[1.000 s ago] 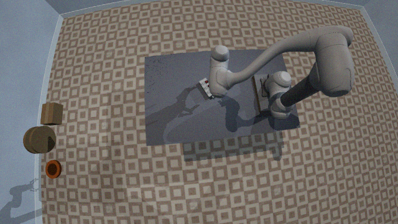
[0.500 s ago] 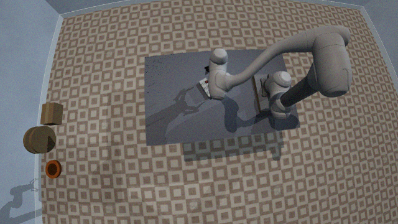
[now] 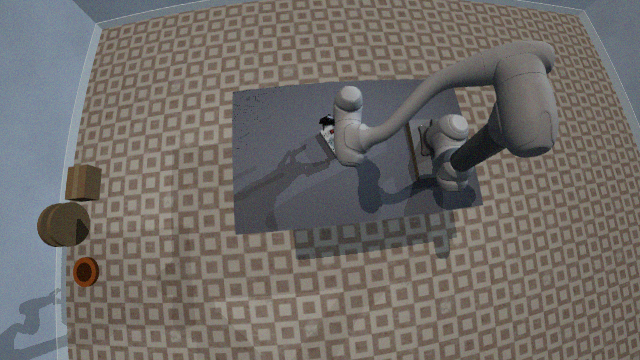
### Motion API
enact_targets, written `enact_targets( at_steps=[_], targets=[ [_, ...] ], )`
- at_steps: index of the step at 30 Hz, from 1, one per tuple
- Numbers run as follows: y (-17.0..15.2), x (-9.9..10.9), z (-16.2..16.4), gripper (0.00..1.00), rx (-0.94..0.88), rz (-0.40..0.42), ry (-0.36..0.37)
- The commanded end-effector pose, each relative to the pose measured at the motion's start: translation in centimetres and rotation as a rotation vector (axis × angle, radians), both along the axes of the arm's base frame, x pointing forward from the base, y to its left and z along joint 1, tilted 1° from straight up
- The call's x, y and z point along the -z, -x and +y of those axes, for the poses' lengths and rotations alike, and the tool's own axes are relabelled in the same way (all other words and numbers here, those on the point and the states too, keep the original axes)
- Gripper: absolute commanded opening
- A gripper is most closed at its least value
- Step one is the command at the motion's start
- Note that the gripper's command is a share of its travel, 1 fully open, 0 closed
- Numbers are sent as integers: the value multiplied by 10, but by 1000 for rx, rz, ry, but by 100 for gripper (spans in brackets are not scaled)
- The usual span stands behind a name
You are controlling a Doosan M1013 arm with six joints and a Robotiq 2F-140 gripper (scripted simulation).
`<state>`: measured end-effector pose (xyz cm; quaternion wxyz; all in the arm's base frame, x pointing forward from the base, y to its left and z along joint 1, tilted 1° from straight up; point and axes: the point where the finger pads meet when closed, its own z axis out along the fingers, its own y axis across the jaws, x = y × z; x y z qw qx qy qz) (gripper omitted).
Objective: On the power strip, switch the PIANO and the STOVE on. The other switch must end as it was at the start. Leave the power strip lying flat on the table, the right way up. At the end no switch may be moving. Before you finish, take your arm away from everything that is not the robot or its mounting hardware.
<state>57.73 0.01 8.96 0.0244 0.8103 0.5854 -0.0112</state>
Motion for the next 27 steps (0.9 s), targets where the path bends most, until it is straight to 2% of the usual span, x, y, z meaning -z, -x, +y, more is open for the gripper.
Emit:
enact_targets(
  at_steps=[1, 5, 6, 8, 9, 14, 27],
  targets=[
    [-2, 6, 0, 100, -278, 8, -21],
    [-2, 6, 0, 100, -465, 14, -21],
    [-2, 6, 0, 0, -511, 15, -22],
    [-2, 6, 0, 0, -511, 15, -22],
    [-2, 6, 0, 0, -646, 20, -30],
    [-2, 6, 0, 0, -840, 24, -61],
    [-2, 6, 0, 0, -840, 24, -61]
  ],
)
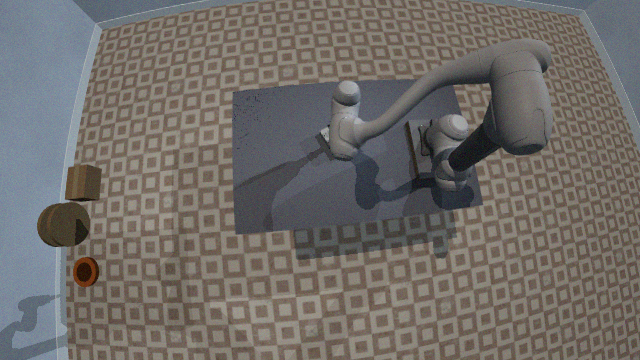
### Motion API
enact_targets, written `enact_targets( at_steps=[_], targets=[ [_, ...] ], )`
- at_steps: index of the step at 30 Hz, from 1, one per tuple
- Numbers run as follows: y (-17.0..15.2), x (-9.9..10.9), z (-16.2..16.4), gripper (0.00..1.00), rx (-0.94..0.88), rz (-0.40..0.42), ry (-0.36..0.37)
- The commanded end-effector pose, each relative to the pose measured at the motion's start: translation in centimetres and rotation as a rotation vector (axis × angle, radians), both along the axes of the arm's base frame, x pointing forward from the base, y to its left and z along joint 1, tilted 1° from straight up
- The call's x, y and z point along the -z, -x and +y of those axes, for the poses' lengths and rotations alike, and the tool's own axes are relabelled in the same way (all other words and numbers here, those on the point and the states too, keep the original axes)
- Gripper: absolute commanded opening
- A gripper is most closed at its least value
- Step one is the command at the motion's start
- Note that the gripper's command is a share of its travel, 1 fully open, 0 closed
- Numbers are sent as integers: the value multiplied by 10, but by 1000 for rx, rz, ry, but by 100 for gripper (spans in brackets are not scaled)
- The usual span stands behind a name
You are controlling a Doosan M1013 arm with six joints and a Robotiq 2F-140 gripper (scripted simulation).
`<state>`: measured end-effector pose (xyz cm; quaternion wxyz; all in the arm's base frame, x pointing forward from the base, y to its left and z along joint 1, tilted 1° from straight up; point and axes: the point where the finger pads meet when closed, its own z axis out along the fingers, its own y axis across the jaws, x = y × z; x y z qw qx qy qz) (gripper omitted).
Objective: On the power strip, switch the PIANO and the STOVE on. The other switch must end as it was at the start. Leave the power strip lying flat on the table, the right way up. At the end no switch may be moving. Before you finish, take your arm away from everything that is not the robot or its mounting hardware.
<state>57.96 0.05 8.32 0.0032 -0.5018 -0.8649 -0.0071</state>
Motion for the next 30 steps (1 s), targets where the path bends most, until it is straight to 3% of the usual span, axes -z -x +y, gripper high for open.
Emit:
enact_targets(
  at_steps=[1, 30],
  targets=[
    [0, 0, 0, 0, -1, 0, -1],
    [0, 2, 0, 0, -15, 0, -2]
  ],
)
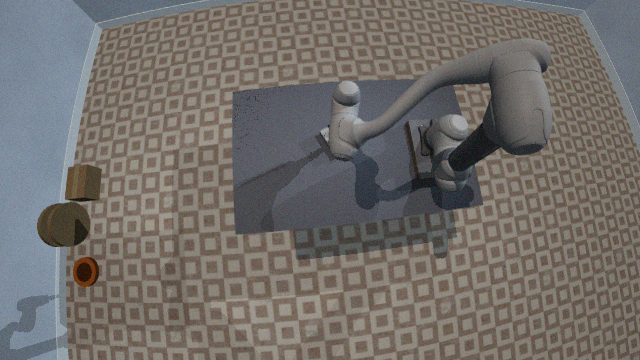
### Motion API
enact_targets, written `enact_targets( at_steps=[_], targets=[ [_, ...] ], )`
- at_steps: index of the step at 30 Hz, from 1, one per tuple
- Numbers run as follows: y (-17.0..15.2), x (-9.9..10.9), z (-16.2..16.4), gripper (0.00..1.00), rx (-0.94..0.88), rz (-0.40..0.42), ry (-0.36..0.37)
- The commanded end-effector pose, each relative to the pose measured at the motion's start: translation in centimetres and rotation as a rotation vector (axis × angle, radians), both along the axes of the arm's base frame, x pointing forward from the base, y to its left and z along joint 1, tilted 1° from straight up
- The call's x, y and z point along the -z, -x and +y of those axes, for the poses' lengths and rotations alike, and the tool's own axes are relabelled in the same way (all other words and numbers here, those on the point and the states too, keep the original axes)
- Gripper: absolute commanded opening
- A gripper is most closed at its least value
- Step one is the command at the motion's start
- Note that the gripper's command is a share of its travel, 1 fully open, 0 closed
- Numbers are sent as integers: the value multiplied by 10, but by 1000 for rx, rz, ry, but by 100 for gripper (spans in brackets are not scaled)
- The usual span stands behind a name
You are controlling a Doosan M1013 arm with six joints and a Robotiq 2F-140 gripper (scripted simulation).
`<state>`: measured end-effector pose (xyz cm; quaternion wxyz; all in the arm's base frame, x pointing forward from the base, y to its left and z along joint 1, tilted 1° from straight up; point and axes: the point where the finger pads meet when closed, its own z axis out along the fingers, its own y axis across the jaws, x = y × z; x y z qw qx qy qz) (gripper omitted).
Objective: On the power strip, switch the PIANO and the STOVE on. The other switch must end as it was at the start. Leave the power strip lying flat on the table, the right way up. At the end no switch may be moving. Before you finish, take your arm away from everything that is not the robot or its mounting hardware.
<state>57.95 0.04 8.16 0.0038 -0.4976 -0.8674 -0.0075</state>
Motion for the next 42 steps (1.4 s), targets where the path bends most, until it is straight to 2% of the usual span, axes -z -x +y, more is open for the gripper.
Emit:
enact_targets(
  at_steps=[1, 8, 32, 42],
  targets=[
    [0, 1, 0, 0, -5, 0, 0],
    [0, 4, 0, 0, -20, 0, -1],
    [0, 37, 0, 0, -20, 0, -1],
    [0, 42, 0, 0, -20, 0, -1]
  ],
)
